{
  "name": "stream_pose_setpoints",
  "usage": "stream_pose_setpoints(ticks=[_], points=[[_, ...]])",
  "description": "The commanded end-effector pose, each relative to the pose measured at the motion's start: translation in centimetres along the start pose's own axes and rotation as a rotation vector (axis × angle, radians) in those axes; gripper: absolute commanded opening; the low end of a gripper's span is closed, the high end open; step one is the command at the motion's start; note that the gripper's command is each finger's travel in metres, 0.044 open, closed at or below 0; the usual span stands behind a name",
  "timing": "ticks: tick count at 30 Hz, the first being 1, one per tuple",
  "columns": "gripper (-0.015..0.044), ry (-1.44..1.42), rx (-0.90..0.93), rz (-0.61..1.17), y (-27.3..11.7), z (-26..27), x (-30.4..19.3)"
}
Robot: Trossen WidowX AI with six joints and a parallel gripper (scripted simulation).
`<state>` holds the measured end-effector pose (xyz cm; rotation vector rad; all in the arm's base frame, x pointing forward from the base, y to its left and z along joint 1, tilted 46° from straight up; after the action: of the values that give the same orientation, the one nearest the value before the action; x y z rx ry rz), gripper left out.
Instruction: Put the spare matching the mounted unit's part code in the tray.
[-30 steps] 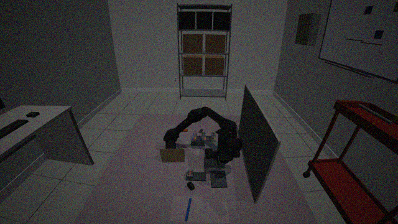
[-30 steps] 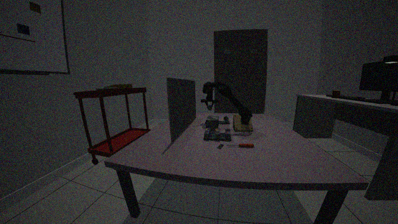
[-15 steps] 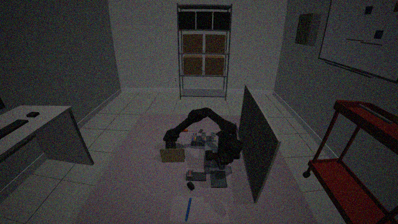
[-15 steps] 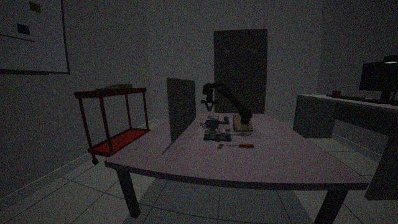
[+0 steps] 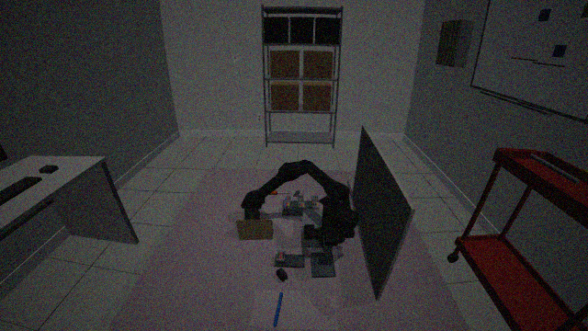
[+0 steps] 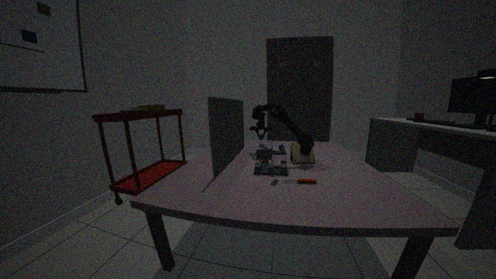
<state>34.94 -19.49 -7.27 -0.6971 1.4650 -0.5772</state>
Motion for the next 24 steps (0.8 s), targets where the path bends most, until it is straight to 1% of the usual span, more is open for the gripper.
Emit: stream_pose_setpoints(ticks=[1,24], points=[[0.0,0.007,0.002,0.005,0.4,0.0,0.0],[0.0,0.005,0.0,0.008,2.2,0.1,0.0]])
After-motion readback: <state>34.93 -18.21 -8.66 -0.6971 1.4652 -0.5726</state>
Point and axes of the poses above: the point midway between the two fingers, 35 mm back from their tips, its own y axis out along the fingers, its own z axis across the jaws, x = y × z, the point moved 3 cm from there along -y, back along the fingers, and after that the axes turned 1 degree about y, right-handed, at the moved point
